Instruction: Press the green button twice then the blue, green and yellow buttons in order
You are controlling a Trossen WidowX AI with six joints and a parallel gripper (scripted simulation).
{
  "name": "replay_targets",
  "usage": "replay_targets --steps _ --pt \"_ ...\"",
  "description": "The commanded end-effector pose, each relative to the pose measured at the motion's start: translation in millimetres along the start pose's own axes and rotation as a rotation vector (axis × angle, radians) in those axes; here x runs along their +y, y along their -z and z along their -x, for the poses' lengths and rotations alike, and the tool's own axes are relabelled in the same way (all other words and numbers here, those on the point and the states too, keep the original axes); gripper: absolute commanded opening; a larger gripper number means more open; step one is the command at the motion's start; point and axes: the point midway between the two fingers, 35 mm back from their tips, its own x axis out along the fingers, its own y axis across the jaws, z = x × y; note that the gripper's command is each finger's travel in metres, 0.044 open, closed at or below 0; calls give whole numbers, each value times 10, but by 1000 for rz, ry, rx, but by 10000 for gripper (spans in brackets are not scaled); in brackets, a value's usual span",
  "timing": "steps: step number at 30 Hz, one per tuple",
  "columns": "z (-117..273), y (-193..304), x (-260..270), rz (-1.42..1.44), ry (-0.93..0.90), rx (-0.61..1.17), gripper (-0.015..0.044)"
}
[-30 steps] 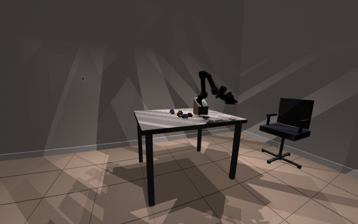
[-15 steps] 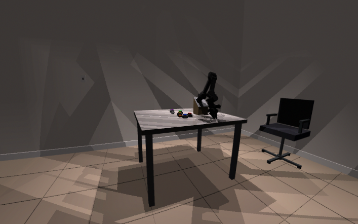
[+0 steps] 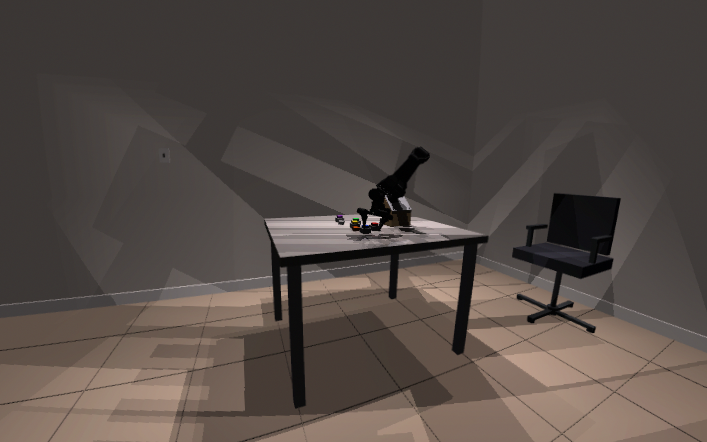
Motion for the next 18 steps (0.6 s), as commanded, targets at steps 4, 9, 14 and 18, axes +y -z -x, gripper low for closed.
replay_targets --steps 4,9,14,18 --pt "195 1010 -504 -412 3 171 400" --pt "413 1682 -604 -714 -23 237 400" --pt "655 2260 -536 -1023 -70 249 400" --pt "846 2635 -394 -1269 -122 218 400"
